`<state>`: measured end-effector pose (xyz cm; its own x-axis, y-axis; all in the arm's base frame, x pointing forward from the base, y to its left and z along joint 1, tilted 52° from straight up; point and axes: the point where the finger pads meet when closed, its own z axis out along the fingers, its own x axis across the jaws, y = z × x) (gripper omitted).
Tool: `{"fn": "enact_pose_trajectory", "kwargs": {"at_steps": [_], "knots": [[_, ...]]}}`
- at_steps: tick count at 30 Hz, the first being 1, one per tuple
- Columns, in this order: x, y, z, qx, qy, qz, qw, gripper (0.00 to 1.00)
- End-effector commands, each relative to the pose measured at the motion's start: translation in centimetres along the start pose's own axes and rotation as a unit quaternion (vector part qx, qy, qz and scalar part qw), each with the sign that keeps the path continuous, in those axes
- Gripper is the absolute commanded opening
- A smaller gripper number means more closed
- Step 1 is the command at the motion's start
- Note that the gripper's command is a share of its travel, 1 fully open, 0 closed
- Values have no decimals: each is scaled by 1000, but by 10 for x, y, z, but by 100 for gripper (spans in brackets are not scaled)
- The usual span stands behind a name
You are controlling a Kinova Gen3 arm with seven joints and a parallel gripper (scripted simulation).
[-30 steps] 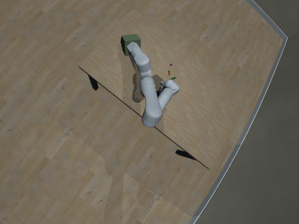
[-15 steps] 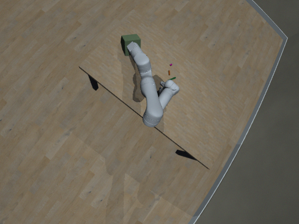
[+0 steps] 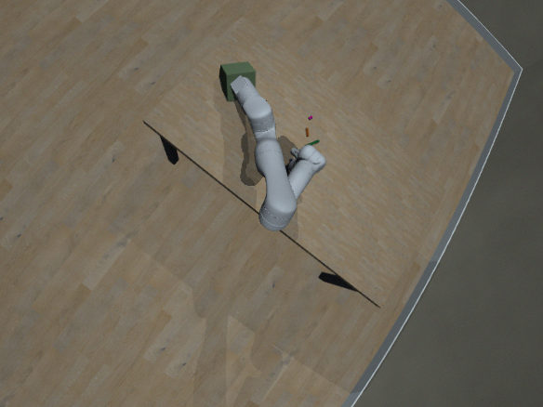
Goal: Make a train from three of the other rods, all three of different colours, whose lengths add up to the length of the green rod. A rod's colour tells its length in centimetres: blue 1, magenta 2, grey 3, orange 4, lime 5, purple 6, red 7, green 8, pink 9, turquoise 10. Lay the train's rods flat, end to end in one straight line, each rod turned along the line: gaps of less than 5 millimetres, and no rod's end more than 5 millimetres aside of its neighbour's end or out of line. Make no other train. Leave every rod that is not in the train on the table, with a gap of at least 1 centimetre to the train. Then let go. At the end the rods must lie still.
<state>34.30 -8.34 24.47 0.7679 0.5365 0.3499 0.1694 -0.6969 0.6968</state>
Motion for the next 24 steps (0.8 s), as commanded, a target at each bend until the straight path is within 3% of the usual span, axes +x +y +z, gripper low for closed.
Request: {"fn": "enact_pose_trajectory", "kwargs": {"at_steps": [1, 16, 17, 24], "knots": [[0, 0, 0, 0, 0, 0, 1000, 54], [0, 0, 0, 0, 0, 0, 1000, 54], [0, 0, 0, 0, 0, 0, 1000, 24], [0, 0, 0, 0, 0, 0, 1000, 24]]}}
